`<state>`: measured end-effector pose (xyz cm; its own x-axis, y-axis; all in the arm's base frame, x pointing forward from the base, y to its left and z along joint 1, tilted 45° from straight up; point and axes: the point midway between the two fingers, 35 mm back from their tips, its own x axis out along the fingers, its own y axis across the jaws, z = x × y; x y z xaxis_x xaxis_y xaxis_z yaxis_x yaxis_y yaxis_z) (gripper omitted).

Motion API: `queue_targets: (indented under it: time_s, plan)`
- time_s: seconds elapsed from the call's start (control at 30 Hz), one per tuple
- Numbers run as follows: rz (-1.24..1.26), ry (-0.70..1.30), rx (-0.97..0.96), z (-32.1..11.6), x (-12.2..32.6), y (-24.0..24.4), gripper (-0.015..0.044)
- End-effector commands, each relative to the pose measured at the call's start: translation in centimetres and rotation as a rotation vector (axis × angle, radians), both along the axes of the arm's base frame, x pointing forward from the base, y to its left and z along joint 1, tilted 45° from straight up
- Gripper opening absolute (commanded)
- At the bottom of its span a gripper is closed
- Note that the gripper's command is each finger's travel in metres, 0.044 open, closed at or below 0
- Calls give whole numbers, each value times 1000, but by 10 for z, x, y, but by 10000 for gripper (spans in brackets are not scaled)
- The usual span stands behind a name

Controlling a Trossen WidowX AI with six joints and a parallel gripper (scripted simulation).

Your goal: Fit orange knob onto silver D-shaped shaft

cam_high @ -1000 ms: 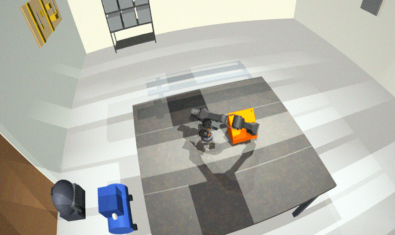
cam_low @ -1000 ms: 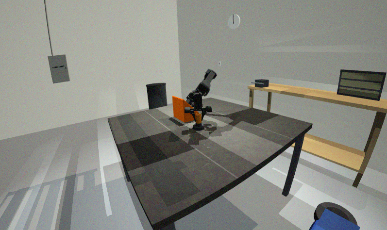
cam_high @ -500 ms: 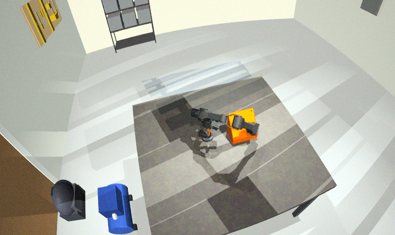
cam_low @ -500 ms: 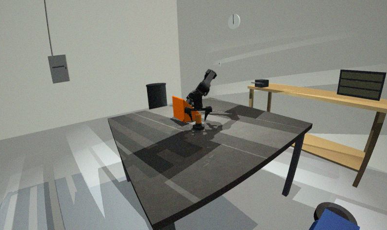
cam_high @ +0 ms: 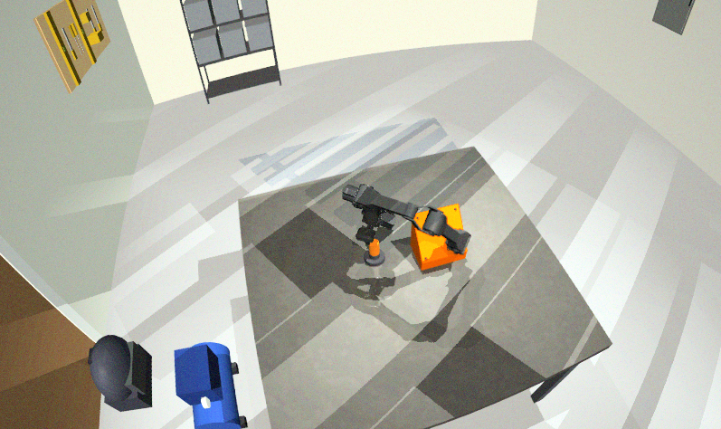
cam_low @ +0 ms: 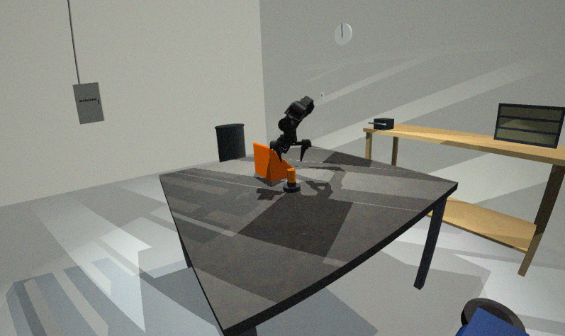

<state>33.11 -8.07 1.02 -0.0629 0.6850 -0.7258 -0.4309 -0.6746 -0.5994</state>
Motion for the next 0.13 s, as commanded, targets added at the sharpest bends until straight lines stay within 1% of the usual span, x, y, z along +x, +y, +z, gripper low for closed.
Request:
queue_targets:
  time_s: [0.0,0.1]
  plan:
    - [14,7,3,7,0,-5,440]
    - [14,7,3,7,0,-5,440]
